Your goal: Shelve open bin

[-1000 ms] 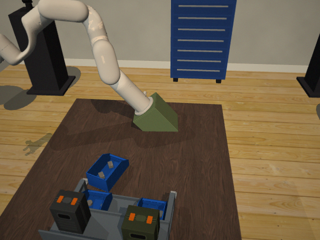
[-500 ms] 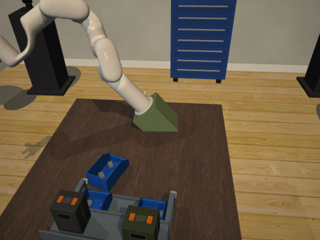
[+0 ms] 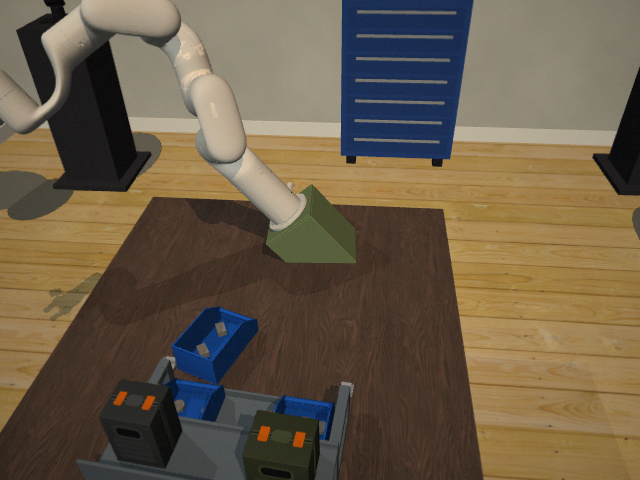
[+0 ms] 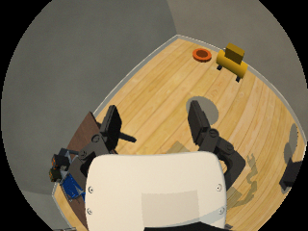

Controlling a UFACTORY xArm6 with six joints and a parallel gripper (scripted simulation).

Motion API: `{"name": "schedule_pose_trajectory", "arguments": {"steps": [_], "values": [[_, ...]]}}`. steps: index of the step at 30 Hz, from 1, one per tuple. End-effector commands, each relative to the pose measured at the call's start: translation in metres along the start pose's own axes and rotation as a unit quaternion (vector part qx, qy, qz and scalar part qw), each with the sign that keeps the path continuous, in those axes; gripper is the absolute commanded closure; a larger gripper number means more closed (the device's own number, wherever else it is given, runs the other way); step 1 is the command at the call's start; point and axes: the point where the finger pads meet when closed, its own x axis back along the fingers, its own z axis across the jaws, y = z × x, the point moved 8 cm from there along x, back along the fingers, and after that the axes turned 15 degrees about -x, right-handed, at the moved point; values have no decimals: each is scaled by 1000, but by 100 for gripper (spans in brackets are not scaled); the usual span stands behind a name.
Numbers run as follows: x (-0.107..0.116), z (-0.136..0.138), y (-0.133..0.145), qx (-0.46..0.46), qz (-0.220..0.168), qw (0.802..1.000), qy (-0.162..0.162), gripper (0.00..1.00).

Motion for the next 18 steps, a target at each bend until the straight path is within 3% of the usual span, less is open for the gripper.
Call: {"name": "schedule_pose_trajectory", "arguments": {"steps": [1,11,16,18], "values": [[-4,-16,-1,-4,0,999,-46,0],[-4,-16,-1,-4,0,999,-46,0],[-14,-70,2,-4,0,999,-46,0],[-14,-70,2,-4,0,999,-46,0]]}}
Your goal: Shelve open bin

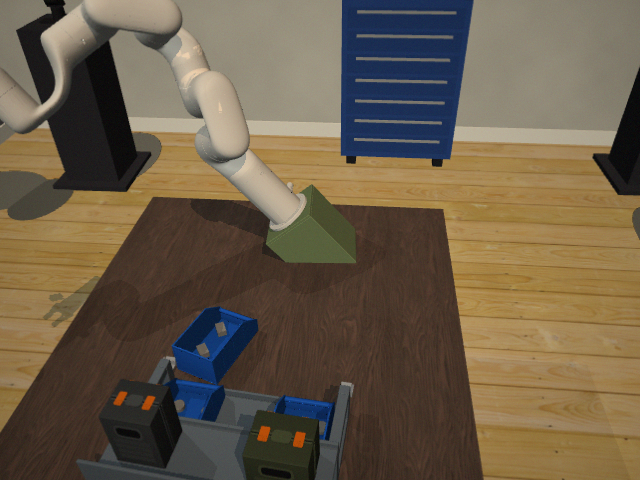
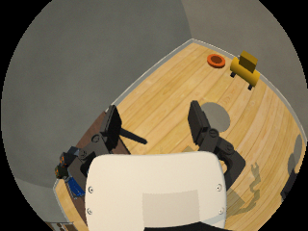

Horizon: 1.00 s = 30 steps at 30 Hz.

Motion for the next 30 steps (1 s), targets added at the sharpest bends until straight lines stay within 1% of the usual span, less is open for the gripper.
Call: {"name": "schedule_pose_trajectory", "arguments": {"steps": [1,10,15,27,30], "values": [[-5,-16,-1,0,2,1000,6,0],[-5,-16,-1,0,2,1000,6,0],[-10,-53,1,-9,-2,995,-98,0],[-10,-53,1,-9,-2,995,-98,0],[-12,-84,3,-9,-2,995,-97,0]]}}
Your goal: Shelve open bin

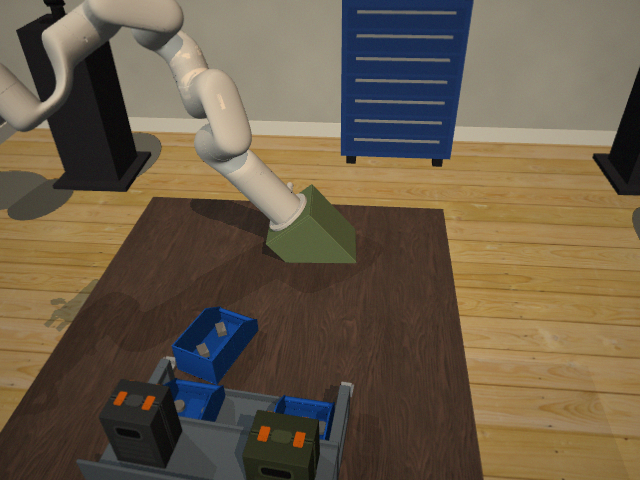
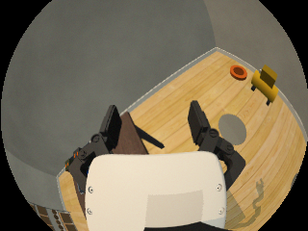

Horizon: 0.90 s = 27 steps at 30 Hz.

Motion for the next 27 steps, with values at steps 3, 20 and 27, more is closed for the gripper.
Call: {"name": "schedule_pose_trajectory", "arguments": {"steps": [3,20,27], "values": [[-11,-46,1,0,2,1000,-2,0],[-16,-84,3,-9,-3,994,-106,0],[-16,-84,3,-9,-3,994,-106,0]]}}
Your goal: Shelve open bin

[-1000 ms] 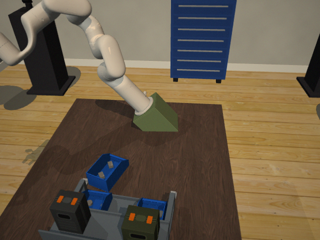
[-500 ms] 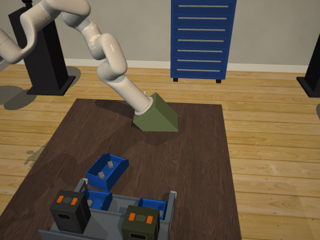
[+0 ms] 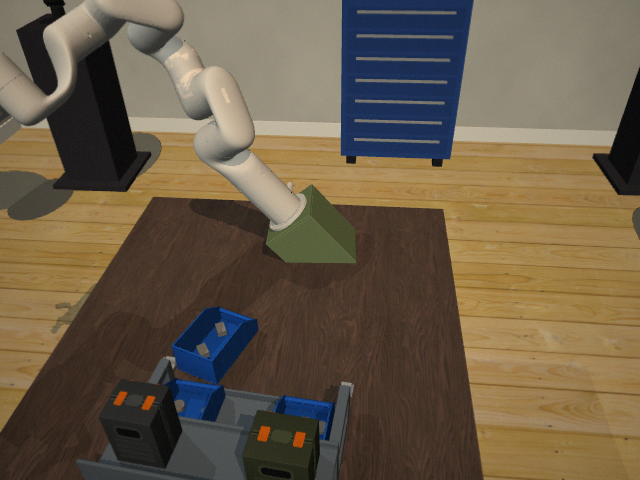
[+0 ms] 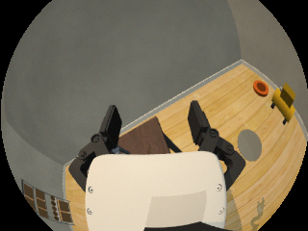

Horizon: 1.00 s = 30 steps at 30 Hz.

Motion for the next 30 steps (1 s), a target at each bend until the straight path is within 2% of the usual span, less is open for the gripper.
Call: {"name": "schedule_pose_trajectory", "arguments": {"steps": [1,4,9,21,26,30], "values": [[0,-1,-2,0,2,1000,-2,0],[0,-1,-2,0,2,1000,-2,0],[-12,-50,1,0,2,1000,-2,0],[-12,-50,1,0,2,1000,-2,0],[-16,-88,3,-9,-3,994,-106,0],[-16,-88,3,-9,-3,994,-106,0]]}}
